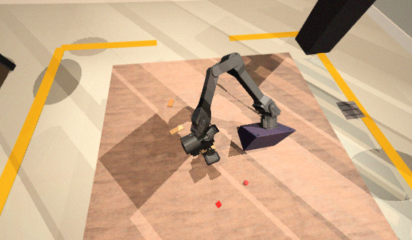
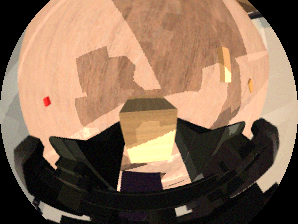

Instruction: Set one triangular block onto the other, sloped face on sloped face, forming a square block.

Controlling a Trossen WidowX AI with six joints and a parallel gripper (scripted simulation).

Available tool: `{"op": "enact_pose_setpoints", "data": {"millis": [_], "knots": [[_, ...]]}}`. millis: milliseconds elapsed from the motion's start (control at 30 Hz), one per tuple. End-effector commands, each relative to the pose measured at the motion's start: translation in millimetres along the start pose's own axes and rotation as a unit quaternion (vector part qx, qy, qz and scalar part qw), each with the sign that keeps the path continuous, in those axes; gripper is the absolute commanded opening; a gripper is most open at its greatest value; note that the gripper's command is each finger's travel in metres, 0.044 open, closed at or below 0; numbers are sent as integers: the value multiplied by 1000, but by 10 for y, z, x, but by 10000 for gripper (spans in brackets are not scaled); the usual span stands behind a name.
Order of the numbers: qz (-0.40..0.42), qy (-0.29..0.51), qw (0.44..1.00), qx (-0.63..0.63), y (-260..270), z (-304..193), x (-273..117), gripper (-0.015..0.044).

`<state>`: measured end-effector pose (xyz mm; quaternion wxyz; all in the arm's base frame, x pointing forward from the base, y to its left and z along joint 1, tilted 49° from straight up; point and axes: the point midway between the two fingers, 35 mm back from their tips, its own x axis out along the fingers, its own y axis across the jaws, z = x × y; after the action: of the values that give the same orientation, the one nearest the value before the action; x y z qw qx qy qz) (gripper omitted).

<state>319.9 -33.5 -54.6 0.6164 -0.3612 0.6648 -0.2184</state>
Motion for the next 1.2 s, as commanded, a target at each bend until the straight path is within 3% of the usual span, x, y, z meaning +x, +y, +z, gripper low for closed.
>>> {"op": "enact_pose_setpoints", "data": {"millis": [0,1167], "knots": [[-3,0,1000,-3,-7,-20,28,0],[-1,0,1000,-2,-1,-37,59,0]]}}
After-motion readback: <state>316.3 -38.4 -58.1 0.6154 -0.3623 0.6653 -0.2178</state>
